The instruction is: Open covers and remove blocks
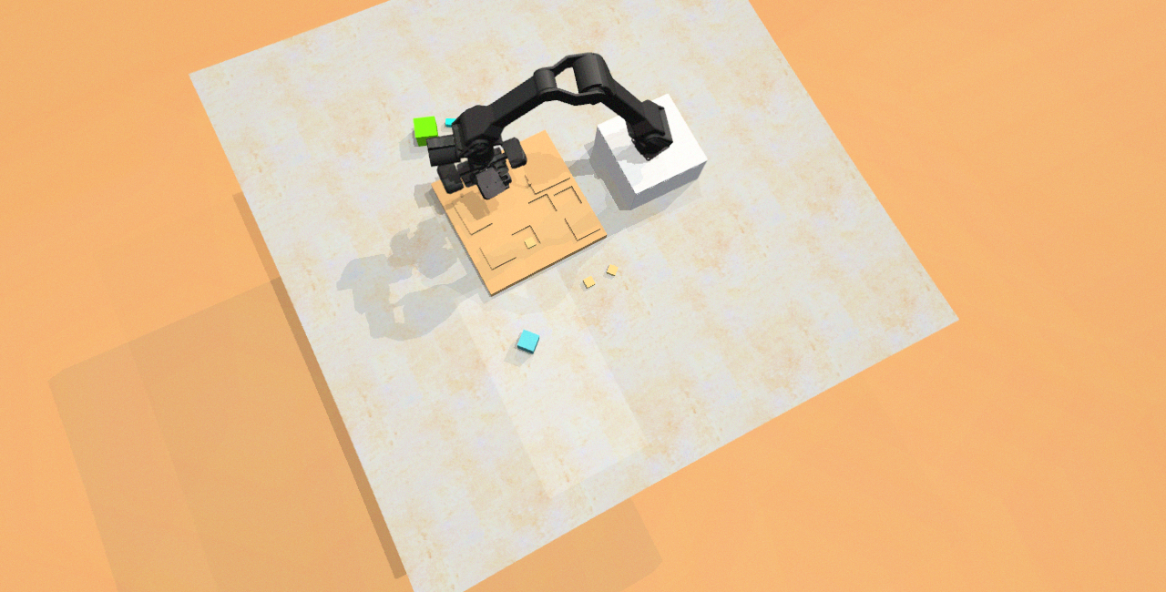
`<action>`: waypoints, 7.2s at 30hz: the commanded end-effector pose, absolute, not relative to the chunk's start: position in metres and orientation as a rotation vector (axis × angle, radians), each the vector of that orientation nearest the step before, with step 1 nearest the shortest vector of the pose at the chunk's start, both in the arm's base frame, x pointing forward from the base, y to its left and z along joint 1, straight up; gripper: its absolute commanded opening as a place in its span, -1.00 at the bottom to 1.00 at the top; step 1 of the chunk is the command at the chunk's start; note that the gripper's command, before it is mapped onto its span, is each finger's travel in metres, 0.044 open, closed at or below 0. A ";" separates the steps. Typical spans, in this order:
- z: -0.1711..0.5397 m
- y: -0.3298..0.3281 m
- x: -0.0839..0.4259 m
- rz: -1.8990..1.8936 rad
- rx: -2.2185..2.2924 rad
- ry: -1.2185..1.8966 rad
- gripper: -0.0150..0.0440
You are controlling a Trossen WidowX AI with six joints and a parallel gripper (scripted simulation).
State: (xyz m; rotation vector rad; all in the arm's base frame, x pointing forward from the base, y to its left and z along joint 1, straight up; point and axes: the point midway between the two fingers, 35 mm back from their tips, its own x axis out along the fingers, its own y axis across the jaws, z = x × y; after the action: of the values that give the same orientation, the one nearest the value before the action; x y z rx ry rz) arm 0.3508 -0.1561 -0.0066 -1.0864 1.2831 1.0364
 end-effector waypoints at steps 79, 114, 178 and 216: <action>-0.012 -0.156 0.351 1.535 -1.594 0.927 0.00; -0.031 -0.156 0.351 1.571 -1.630 0.894 0.00; -0.012 -0.157 0.350 1.570 -1.630 0.895 -0.22; 0.051 -0.171 0.339 1.571 -1.631 0.895 -0.22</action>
State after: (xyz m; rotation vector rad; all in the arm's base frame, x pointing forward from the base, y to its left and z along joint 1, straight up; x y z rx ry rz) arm 0.3454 -0.1609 0.0494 -1.6356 0.8932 1.5723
